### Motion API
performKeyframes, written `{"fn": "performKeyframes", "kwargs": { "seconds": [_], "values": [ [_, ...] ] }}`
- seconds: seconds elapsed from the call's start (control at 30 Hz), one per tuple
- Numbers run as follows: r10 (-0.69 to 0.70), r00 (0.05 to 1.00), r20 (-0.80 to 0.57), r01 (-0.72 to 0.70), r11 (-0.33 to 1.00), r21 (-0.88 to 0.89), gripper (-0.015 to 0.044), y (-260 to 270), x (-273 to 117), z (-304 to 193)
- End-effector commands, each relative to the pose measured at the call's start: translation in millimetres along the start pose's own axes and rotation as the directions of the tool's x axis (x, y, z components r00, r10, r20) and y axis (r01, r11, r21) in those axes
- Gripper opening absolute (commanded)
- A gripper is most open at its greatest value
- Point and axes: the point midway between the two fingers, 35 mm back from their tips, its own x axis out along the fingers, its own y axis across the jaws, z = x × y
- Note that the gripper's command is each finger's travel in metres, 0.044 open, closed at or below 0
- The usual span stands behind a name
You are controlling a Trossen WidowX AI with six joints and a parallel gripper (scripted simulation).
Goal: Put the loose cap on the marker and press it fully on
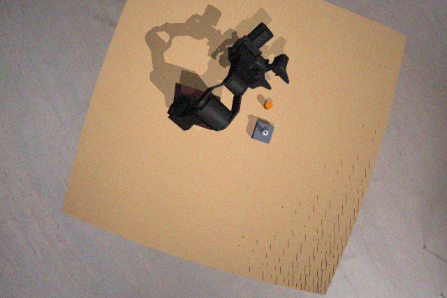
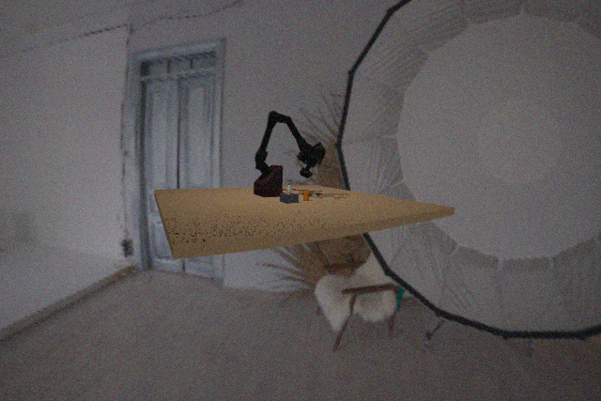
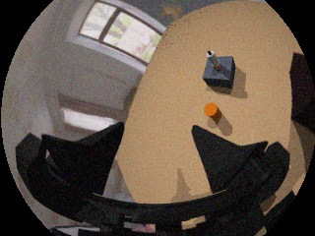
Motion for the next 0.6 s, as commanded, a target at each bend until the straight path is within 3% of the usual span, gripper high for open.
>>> {"fn": "performKeyframes", "kwargs": {
  "seconds": [0.0, 0.07, 0.17, 0.23, 0.33, 0.43, 0.57],
  "values": [
    [-0.011, 1.000, -0.006, 0.011, 1.000, -0.020, 0.0374, 0, 2, 0],
    [-0.104, 0.993, -0.057, 0.092, 0.979, -0.182, 0.0321, -1, 13, -3],
    [-0.319, 0.934, -0.161, 0.196, 0.834, -0.516, 0.0247, -7, 36, -3],
    [-0.459, 0.860, -0.224, 0.189, 0.693, -0.696, 0.0247, -12, 47, 3],
    [-0.646, 0.698, -0.308, 0.060, 0.481, -0.874, 0.0247, -20, 58, 19],
    [-0.781, 0.497, -0.378, -0.158, 0.347, -0.925, 0.0247, -27, 61, 43],
    [-0.805, 0.445, -0.393, -0.216, 0.329, -0.919, 0.0247, -29, 61, 49]
  ]
}}
